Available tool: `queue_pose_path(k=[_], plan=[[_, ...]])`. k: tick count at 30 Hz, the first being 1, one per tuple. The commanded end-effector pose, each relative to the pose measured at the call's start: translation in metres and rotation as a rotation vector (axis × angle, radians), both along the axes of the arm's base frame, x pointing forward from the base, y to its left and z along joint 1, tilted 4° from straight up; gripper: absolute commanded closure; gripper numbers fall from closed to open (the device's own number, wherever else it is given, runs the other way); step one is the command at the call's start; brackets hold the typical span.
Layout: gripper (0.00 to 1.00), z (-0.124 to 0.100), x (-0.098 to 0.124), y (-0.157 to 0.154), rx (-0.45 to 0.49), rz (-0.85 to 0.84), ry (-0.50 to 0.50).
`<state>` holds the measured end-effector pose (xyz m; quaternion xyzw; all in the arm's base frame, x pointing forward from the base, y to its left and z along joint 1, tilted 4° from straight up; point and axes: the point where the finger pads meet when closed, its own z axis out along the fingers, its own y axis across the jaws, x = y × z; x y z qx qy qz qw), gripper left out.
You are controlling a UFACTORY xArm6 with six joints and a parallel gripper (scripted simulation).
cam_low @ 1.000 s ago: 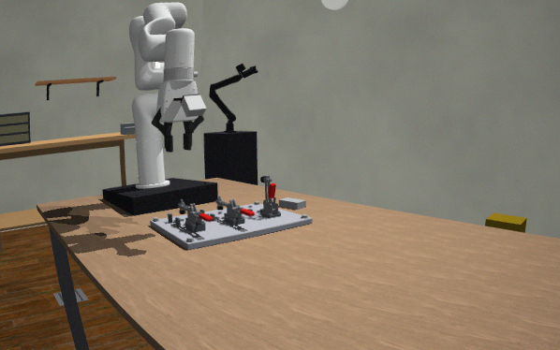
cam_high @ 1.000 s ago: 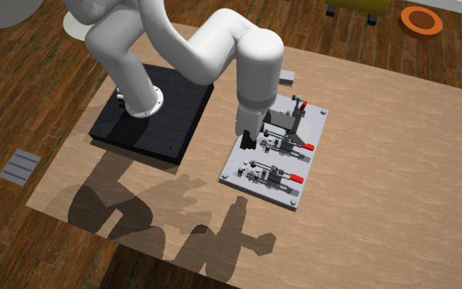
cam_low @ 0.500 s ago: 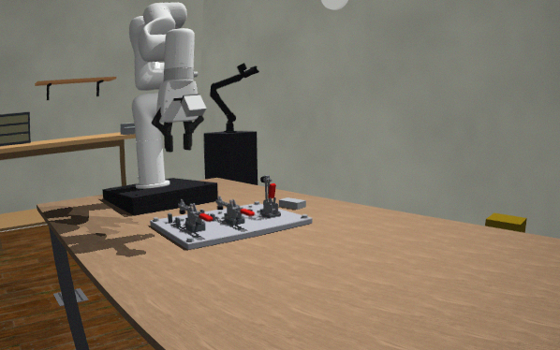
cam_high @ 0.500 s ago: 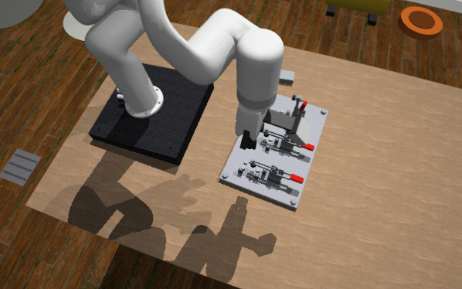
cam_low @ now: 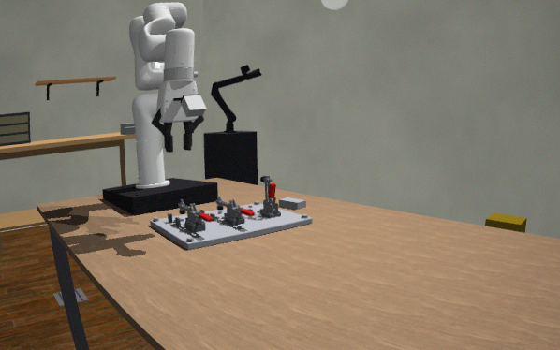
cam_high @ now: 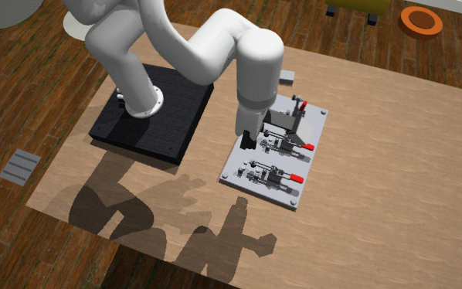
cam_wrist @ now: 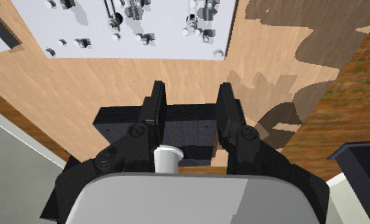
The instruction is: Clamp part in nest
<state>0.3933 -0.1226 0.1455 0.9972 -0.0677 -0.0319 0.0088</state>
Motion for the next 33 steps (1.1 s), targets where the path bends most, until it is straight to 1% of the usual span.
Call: queue_pose_path(k=[1,15,19,23,27,29,33], plan=[[0.53,0.002,0.001,0.000,-0.001,0.000,-0.004],[0.53,0.001,0.001,0.000,-0.001,0.000,-0.003],[0.53,0.001,0.004,-0.001,-0.001,0.000,-0.003],[0.53,0.001,0.016,-0.002,-0.001,0.000,-0.003],[0.53,-0.001,0.037,-0.005,-0.001,0.000,-0.003],[0.53,-0.001,0.037,-0.005,-0.001,0.000,-0.003],[0.53,-0.002,0.063,-0.009,-0.001,0.000,-0.003]])
